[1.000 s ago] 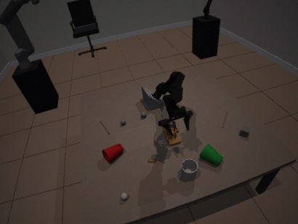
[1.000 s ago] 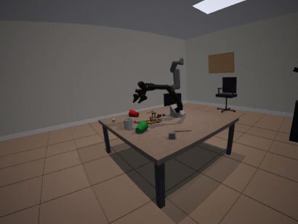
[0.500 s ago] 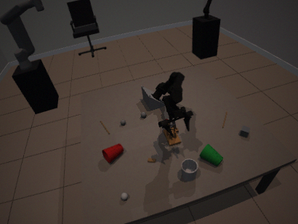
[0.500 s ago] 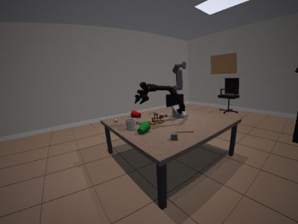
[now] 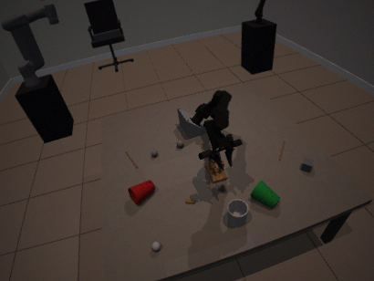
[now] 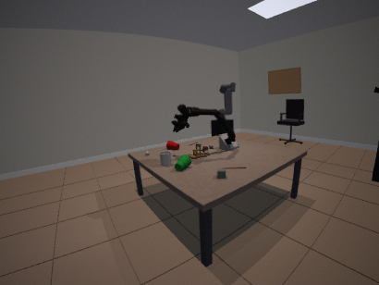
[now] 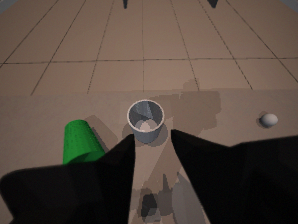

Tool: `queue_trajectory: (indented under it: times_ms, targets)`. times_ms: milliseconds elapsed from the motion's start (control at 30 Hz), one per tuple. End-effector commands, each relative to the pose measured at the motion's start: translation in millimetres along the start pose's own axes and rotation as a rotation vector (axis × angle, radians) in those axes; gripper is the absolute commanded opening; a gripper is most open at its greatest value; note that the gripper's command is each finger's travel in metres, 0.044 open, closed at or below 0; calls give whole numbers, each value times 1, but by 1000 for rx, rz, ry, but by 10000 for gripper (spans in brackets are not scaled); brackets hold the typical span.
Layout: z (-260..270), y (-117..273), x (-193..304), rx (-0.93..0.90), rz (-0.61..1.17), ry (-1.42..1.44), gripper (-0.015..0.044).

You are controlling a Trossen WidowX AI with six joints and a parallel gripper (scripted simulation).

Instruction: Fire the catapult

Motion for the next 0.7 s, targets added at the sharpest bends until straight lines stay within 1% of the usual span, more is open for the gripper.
queue_trajectory:
  times_ms: [0,67,500,667]
  targets:
    - [0,0,0,-4,0,-2,46]
    - [0,0,0,-4,0,-2,0]
    - [0,0,0,-2,0,1,0]
    - [7,-3,13,52,26,88,0]
Point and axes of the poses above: the point midway between the two fingers, 35 mm back from their tips, its own y axis back along the fingers, its own z axis across the jaws, x = y × z, the point moved 3 cm from there along y, back along the fingers, and after that the axes turned 15 degrees about -y, right-handed, at the moved point
